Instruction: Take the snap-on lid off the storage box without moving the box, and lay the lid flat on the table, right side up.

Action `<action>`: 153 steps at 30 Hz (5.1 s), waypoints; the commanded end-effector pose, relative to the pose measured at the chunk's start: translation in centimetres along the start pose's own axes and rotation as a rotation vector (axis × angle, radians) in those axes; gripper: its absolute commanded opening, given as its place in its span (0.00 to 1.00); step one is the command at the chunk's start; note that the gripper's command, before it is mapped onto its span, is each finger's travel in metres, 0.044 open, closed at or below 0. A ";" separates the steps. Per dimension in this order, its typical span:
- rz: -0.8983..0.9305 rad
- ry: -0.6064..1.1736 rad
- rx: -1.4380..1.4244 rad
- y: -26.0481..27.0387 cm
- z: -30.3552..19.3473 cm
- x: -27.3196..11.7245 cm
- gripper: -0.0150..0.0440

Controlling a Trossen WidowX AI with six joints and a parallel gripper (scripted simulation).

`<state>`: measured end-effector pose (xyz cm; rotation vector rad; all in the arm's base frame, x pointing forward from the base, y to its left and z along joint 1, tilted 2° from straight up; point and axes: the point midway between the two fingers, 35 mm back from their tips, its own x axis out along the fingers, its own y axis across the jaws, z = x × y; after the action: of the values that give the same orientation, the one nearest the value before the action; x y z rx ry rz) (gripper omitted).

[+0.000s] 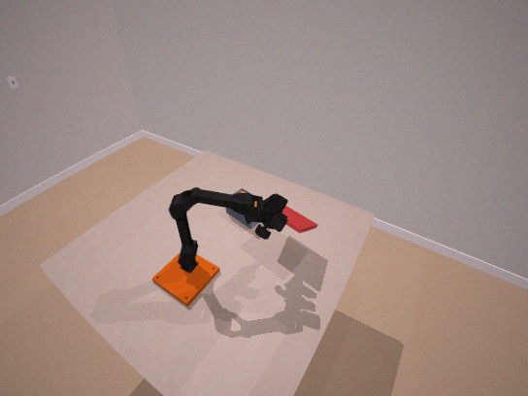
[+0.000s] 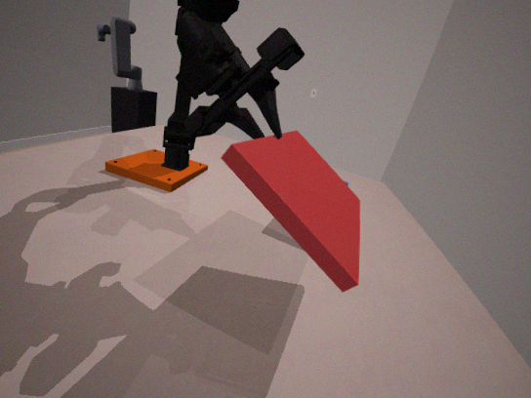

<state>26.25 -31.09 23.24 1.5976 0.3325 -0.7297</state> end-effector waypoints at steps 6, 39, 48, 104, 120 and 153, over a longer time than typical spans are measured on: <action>0.009 0.001 -0.007 -0.3 0.0 0.4 0.25; 0.009 0.001 -0.007 -2.3 0.0 2.1 0.25; 0.009 0.001 -0.007 -2.9 0.0 2.6 0.25; 0.009 0.001 -0.007 -6.3 0.0 5.5 0.25; 0.009 0.001 -0.007 -7.3 0.0 6.3 0.25; 0.009 0.001 -0.007 -9.3 0.0 8.0 0.25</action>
<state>26.68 -31.00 11.12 1.5896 0.3334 -0.7203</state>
